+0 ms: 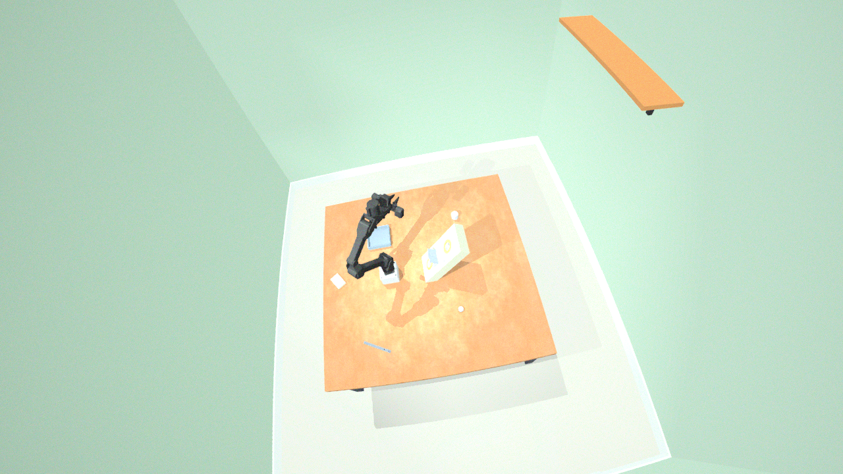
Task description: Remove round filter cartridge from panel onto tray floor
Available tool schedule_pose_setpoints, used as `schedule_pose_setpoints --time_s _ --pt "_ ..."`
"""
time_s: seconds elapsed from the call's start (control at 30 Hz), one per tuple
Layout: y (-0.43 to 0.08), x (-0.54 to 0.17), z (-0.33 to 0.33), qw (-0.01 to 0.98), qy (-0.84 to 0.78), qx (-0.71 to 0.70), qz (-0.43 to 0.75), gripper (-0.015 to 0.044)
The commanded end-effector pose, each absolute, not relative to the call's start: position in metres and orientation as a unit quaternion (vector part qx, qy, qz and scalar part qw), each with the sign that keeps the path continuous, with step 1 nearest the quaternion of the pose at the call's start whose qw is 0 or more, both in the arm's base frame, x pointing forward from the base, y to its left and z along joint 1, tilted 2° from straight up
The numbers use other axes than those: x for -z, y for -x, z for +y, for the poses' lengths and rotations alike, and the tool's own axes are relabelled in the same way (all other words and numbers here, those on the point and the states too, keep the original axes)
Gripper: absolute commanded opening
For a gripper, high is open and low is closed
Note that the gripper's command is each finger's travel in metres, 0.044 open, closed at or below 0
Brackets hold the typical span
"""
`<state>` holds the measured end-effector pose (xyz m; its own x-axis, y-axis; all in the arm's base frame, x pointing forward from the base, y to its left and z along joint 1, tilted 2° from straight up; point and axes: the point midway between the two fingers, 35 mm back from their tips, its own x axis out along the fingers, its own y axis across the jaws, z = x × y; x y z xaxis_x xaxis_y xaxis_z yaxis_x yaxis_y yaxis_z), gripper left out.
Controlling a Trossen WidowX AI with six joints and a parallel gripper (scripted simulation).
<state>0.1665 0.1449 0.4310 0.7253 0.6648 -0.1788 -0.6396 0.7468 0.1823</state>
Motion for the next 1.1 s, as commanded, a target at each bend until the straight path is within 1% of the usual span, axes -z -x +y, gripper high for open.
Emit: schedule_pose_setpoints --time_s 0.0,0.23,0.5,0.8,1.07 --pt "-0.221 -0.382 0.122 0.938 0.183 -0.277 0.096 0.0117" --pt "-0.250 -0.350 0.097 0.909 0.327 -0.237 0.104 0.0117" --pt "-0.275 -0.311 0.062 0.842 0.483 -0.203 0.129 0.0117" --pt "-0.291 -0.265 0.015 0.732 0.632 -0.189 0.172 0.0117" --pt "-0.294 -0.223 -0.029 0.611 0.736 -0.199 0.216 0.0117"
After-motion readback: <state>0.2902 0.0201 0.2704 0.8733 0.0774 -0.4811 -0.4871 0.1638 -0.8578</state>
